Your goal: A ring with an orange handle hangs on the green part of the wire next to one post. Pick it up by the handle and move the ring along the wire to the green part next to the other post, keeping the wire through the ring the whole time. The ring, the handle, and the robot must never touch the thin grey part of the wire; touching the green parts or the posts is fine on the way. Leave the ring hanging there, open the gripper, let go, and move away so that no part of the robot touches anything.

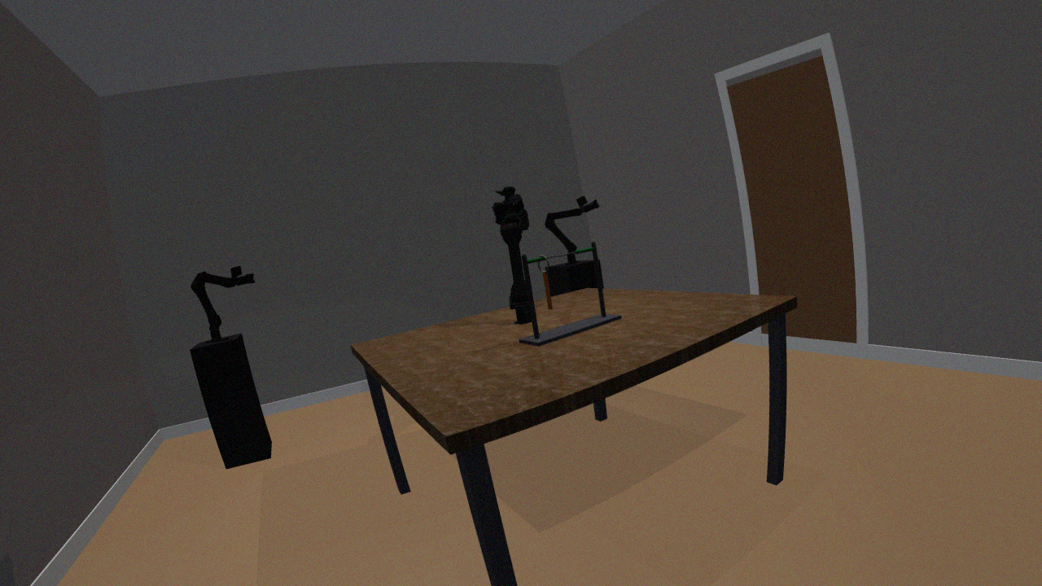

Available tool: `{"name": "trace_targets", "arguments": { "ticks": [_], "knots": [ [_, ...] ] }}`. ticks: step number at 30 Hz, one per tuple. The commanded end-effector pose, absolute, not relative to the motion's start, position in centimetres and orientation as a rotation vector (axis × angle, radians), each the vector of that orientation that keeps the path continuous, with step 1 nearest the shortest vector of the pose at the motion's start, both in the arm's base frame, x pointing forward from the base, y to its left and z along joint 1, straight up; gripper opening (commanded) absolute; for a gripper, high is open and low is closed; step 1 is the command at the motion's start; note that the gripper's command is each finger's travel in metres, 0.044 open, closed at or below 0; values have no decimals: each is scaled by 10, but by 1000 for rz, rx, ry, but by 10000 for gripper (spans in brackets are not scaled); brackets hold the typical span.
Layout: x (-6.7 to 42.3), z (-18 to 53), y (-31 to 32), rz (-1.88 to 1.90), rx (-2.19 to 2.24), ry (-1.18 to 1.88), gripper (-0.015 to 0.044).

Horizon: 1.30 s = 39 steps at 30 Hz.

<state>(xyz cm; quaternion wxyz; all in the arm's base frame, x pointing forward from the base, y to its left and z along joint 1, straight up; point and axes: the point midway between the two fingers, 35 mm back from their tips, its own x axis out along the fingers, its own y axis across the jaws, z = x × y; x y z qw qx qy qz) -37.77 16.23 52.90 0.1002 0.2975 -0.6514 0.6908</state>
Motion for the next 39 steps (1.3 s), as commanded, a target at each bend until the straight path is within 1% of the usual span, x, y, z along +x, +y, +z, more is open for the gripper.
{"name": "trace_targets", "arguments": {
  "ticks": [1, 4, 9, 17, 25, 32, 39],
  "knots": [
    [-377, 529, 163, 2042, 876, -1925, 374],
    [-371, 527, 177, 2043, 831, -1915, 295],
    [-344, 518, 224, 2043, 668, -1869, 164],
    [-284, 502, 296, 2019, 412, -1759, 160],
    [-209, 486, 351, 1968, 189, -1618, 160],
    [-135, 471, 384, 1900, 26, -1478, 160],
    [-56, 456, 400, 1814, -108, -1327, 160]
  ]
}}
